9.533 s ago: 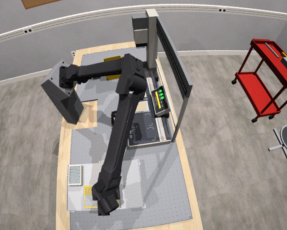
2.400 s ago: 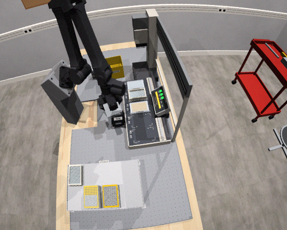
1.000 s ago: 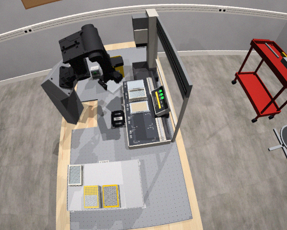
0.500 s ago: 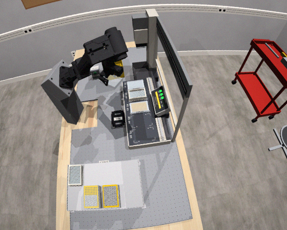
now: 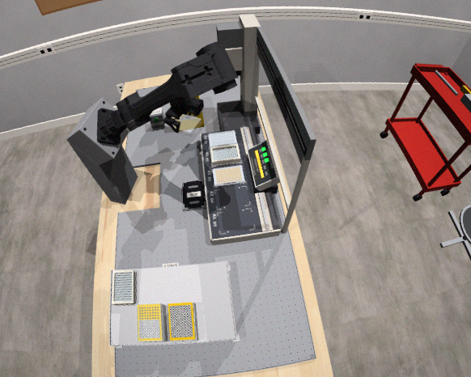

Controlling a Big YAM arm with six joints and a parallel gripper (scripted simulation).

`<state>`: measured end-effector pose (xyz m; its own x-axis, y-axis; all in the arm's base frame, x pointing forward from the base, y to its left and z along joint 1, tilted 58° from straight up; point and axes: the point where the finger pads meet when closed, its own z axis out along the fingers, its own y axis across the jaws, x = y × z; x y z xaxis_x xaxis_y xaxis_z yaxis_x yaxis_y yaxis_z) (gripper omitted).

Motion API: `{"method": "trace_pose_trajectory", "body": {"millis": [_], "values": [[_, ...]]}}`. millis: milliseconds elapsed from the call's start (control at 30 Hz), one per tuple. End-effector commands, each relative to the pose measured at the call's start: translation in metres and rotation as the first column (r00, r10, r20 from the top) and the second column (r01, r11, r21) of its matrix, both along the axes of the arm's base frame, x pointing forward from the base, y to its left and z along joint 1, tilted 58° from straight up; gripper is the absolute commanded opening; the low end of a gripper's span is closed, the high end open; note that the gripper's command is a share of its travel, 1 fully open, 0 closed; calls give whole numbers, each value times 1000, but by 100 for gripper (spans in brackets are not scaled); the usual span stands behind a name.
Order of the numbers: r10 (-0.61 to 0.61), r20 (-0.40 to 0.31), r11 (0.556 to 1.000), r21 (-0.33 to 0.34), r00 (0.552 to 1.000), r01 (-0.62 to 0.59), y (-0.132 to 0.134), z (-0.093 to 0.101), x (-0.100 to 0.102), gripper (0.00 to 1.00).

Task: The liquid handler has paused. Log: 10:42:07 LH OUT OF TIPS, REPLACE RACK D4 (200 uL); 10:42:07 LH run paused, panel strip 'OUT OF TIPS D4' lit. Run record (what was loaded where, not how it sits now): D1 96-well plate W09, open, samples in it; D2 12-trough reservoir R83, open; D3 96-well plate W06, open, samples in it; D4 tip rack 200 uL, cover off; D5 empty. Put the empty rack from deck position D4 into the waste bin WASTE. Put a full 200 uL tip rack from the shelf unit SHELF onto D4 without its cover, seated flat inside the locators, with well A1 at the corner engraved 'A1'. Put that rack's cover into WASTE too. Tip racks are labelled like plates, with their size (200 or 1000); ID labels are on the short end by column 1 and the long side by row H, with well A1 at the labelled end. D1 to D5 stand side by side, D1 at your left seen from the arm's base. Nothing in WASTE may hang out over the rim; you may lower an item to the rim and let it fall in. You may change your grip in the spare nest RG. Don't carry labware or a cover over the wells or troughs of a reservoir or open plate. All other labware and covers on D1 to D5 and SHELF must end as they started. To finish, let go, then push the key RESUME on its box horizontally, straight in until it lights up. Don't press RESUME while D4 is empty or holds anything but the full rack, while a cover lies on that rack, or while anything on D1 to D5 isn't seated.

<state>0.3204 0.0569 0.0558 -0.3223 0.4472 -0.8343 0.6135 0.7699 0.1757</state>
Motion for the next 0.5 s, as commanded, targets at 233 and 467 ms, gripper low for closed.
{"method": "trace_pose_trajectory", "body": {"millis": [233, 467], "values": [[115, -98, 983, -133, 988, -128, 53, -14, 18, 0], [123, -105, 980, -142, 987, -137, 76, -22, 26, 0]]}}
